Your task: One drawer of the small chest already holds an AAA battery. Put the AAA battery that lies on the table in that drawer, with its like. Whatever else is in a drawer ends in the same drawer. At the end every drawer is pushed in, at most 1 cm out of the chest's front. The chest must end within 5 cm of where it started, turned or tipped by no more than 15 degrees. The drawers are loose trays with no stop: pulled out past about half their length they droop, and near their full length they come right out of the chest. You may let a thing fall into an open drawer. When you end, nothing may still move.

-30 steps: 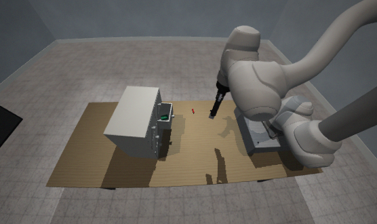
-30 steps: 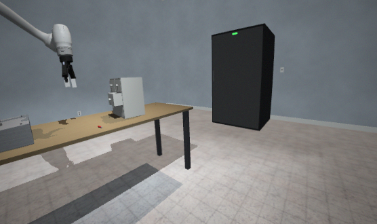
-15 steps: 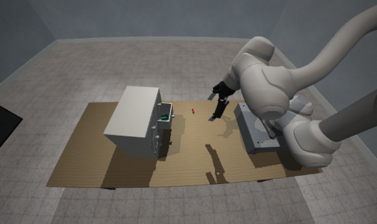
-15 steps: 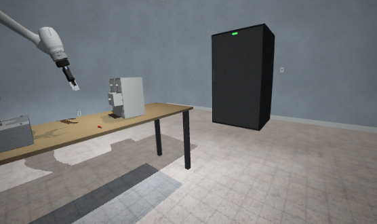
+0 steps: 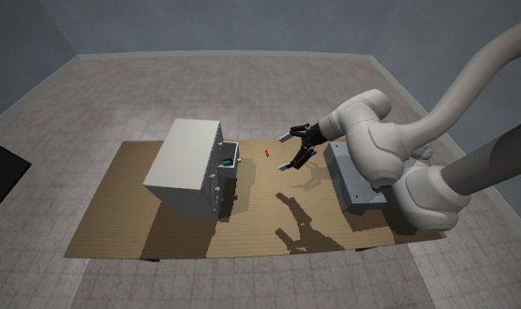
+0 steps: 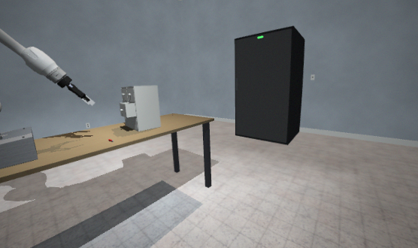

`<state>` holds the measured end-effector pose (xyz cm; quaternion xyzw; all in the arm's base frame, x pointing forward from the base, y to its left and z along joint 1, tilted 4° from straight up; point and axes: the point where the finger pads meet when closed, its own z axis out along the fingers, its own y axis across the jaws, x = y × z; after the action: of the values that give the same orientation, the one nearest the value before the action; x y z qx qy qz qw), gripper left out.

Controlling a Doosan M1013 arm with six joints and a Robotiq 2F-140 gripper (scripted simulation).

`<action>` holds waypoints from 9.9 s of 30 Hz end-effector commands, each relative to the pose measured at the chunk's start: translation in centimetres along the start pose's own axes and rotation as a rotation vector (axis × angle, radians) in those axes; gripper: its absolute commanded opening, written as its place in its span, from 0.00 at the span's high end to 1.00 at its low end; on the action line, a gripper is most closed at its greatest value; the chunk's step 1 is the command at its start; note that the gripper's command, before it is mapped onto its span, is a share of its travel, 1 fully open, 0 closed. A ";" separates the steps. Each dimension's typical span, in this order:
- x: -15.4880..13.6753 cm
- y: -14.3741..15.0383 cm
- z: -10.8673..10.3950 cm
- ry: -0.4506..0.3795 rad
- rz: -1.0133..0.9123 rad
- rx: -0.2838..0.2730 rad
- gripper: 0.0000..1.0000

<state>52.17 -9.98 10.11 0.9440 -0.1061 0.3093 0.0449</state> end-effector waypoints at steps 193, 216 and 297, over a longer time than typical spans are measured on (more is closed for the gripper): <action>9.5 -0.5 16.5 0.514 0.002 0.012 1.00; 11.6 -0.5 18.3 0.514 0.002 0.012 1.00; 11.4 -0.5 18.2 0.514 0.002 0.012 1.00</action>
<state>72.40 -14.39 2.20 0.8344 -0.0905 0.5398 0.0647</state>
